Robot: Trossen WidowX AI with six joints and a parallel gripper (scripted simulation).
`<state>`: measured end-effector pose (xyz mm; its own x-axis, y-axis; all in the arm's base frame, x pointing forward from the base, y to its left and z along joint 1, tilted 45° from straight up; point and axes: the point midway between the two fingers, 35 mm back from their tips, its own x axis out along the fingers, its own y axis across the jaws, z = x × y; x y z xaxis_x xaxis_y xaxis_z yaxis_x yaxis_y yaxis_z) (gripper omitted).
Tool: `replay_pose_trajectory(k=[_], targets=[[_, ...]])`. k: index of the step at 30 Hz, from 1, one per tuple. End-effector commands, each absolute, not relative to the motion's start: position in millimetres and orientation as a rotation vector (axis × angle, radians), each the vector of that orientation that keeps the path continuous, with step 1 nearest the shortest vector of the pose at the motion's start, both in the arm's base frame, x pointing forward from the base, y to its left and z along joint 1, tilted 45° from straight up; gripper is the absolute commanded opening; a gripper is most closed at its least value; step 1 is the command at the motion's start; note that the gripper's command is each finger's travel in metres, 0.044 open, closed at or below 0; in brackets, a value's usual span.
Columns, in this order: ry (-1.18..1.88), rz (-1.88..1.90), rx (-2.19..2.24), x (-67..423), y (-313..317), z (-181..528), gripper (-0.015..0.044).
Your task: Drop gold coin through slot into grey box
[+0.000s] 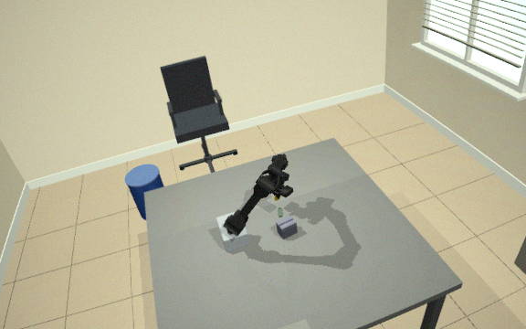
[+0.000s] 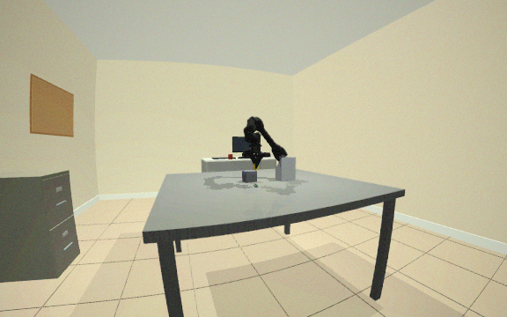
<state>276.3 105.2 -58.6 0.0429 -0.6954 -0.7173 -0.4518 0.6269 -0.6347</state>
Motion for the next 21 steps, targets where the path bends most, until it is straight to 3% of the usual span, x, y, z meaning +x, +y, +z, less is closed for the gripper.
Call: replay_pose_trajectory(k=[1,21], targets=[[1.566,-0.344,-0.878,272.6,103.3,-58.7,0.0000],[1.507,-0.480,-0.730,275.0,88.3,-40.9,0.0000]])
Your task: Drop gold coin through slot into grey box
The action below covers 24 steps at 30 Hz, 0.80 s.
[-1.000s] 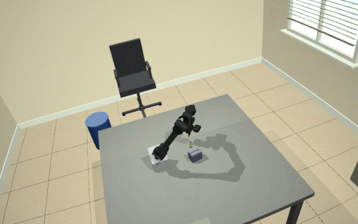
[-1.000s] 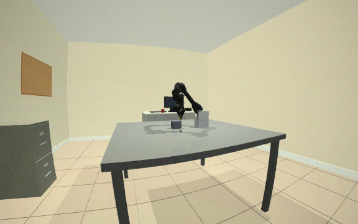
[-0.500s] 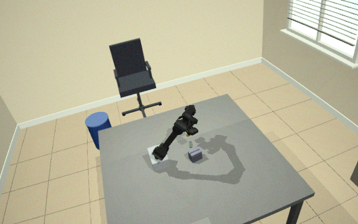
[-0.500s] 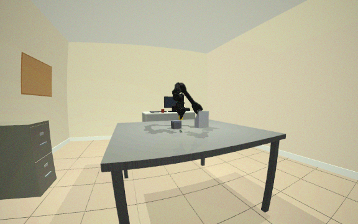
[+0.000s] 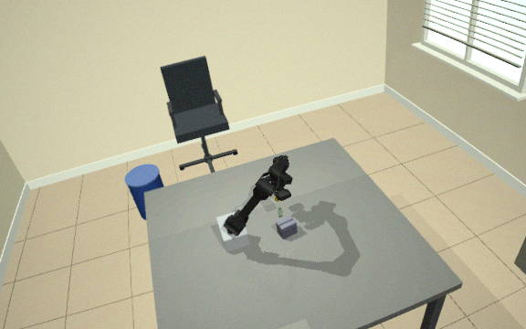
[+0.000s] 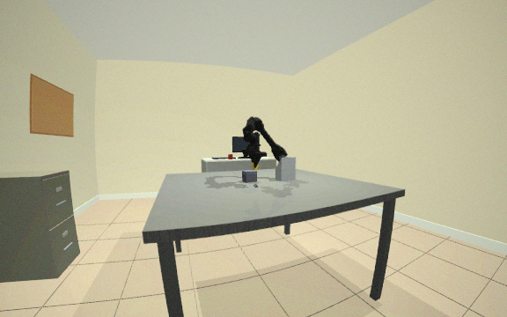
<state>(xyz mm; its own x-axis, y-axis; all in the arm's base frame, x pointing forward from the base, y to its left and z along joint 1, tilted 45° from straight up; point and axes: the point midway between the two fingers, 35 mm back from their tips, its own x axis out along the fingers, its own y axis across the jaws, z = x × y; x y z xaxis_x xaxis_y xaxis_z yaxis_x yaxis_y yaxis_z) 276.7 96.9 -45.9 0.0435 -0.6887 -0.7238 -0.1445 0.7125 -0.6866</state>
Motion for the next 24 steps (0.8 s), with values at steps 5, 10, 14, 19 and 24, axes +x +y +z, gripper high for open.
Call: replay_pose_trajectory(k=[5,10,14,19,24], targets=[[1.508,-0.478,-0.730,276.3,79.4,-31.1,0.0000],[1.508,-0.477,-0.730,277.1,70.4,-21.5,0.0000],[1.507,-0.476,-0.731,277.4,63.4,-14.1,0.0000],[1.506,-0.474,-0.732,277.3,54.5,-5.2,0.0000],[1.506,-0.475,-0.733,276.4,45.1,3.7,0.0000]])
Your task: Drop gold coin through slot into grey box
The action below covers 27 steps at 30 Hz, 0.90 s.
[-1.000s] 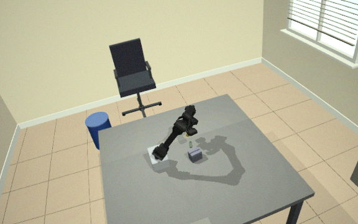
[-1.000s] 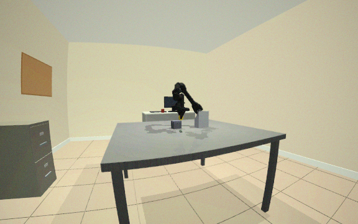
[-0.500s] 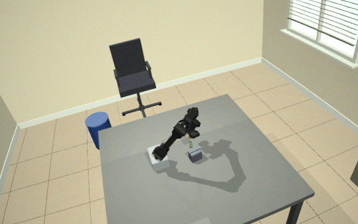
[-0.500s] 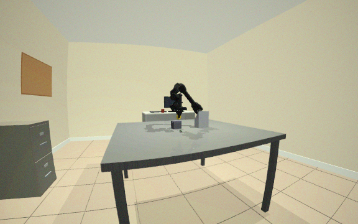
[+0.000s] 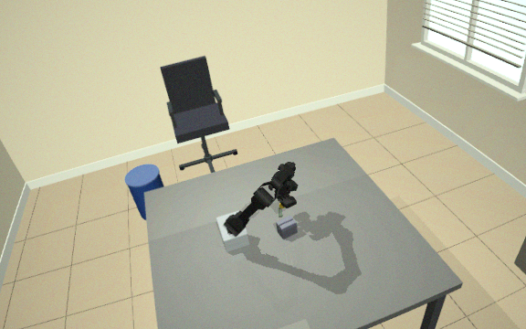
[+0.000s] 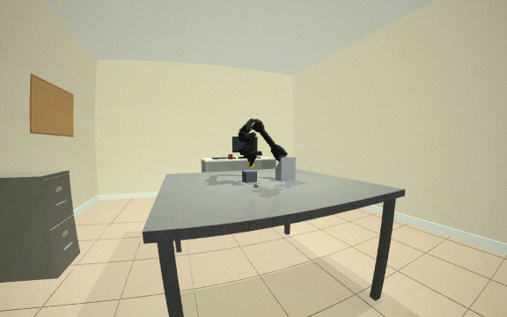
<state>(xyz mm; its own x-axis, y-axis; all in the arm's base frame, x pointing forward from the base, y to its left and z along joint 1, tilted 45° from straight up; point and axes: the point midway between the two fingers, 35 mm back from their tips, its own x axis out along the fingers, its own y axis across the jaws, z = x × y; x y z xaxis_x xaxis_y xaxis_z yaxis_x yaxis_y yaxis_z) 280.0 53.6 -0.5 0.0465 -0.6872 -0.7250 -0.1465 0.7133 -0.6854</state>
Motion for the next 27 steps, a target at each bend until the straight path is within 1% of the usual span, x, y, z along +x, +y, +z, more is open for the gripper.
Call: replay_pose_trajectory(k=[1,27], targets=[[1.506,-0.475,-0.733,276.2,43.2,5.5,0.0000],[1.508,-0.490,-0.740,262.4,-4.9,46.3,0.0000]])
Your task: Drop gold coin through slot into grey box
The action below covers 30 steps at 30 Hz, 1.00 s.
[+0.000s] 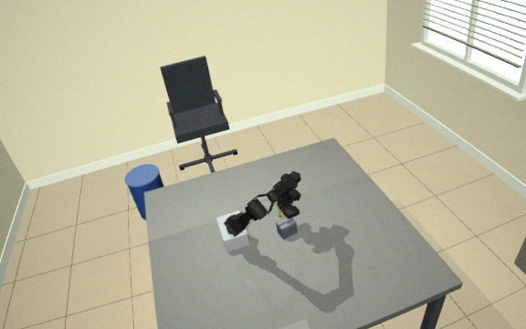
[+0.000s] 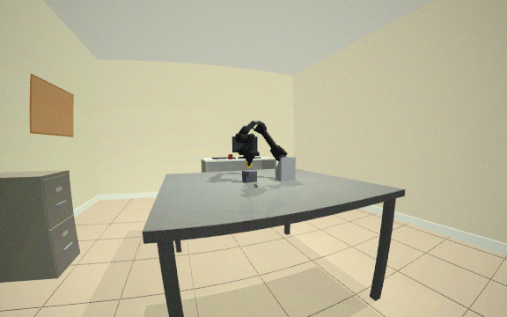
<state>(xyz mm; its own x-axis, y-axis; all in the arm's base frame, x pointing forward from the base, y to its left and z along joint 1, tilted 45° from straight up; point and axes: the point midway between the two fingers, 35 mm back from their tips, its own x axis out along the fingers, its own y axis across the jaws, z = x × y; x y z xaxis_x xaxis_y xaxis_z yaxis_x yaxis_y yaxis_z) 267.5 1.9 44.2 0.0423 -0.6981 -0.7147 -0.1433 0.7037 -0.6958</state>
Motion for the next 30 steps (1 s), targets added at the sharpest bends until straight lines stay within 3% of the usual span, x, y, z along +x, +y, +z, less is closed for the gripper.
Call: replay_pose_trajectory(k=[1,30], targets=[[1.508,-0.490,-0.740,262.3,-5.2,46.5,0.0000],[1.505,-0.472,-0.745,261.0,-8.4,45.1,0.0000]])
